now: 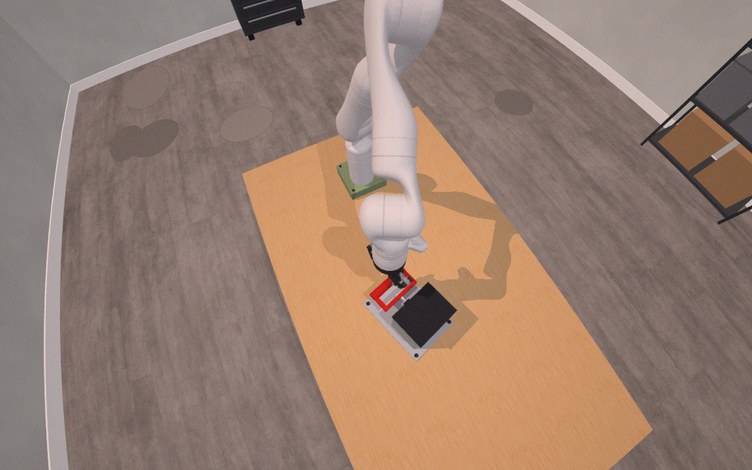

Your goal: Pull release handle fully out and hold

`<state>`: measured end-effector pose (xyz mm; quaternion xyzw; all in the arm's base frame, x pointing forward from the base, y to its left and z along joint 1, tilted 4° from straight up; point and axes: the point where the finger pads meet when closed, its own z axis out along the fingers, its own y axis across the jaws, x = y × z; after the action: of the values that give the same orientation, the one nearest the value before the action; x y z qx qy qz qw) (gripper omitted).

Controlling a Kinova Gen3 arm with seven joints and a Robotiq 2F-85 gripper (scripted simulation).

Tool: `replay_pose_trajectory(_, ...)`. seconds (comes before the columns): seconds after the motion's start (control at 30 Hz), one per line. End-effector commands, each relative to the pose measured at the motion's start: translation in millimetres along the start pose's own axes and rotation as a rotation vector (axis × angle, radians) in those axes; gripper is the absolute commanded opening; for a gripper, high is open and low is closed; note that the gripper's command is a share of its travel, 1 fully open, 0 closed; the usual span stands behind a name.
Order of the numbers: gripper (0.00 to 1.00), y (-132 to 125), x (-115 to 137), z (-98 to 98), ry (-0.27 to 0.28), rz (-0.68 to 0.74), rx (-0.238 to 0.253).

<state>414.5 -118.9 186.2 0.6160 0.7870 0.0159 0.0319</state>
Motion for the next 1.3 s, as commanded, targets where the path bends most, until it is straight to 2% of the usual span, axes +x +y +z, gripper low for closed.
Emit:
replay_pose_trajectory(0.0, 0.52, 3.7, -1.7, -0.3, -0.01, -0.019, -0.005)
replay_pose_trajectory(0.77, 0.52, 2.3, -1.1, 2.6, -0.009, -0.018, -0.002)
replay_pose_trajectory(1.27, 0.52, 0.5, -0.5, 20.1, -0.007, -0.017, 0.005)
